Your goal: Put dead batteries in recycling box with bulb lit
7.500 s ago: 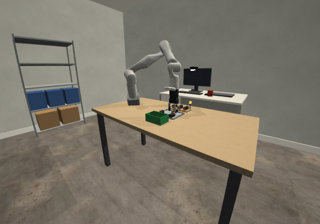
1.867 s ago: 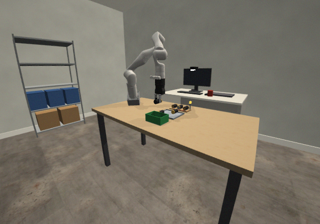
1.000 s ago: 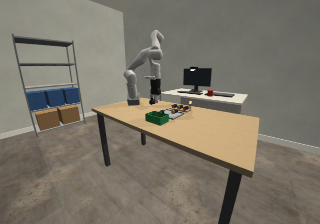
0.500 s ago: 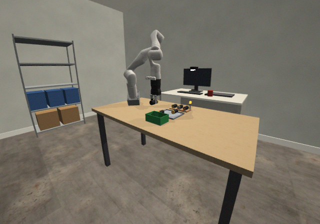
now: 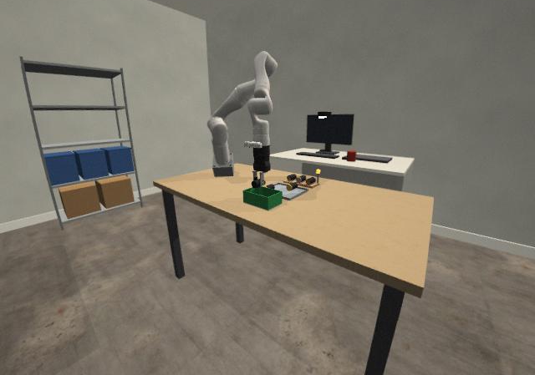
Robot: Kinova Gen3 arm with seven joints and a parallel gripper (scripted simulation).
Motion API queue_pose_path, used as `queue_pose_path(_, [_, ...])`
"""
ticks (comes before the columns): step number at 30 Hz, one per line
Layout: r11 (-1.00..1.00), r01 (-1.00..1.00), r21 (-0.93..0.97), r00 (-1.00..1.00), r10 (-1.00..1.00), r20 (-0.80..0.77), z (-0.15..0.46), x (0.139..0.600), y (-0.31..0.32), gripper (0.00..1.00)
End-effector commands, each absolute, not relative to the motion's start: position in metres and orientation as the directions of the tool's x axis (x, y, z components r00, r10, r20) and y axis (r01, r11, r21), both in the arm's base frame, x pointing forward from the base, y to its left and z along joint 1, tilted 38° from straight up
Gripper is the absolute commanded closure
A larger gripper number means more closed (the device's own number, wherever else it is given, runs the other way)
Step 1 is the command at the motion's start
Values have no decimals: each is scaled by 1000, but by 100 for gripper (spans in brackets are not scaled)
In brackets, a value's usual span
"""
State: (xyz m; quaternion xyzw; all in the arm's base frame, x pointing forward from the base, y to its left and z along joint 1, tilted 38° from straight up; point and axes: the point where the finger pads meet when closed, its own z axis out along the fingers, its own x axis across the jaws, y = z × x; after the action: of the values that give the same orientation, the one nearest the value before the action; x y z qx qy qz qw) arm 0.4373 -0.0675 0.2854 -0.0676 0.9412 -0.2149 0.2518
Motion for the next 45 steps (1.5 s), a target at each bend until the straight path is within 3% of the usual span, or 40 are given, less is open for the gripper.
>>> queue_pose_path(1, [901,-5,-435,-868,-219,-445,283,437,-75,43])
queue_pose_path(45, [901,-5,-435,-868,-219,-445,273,443,-80,43])
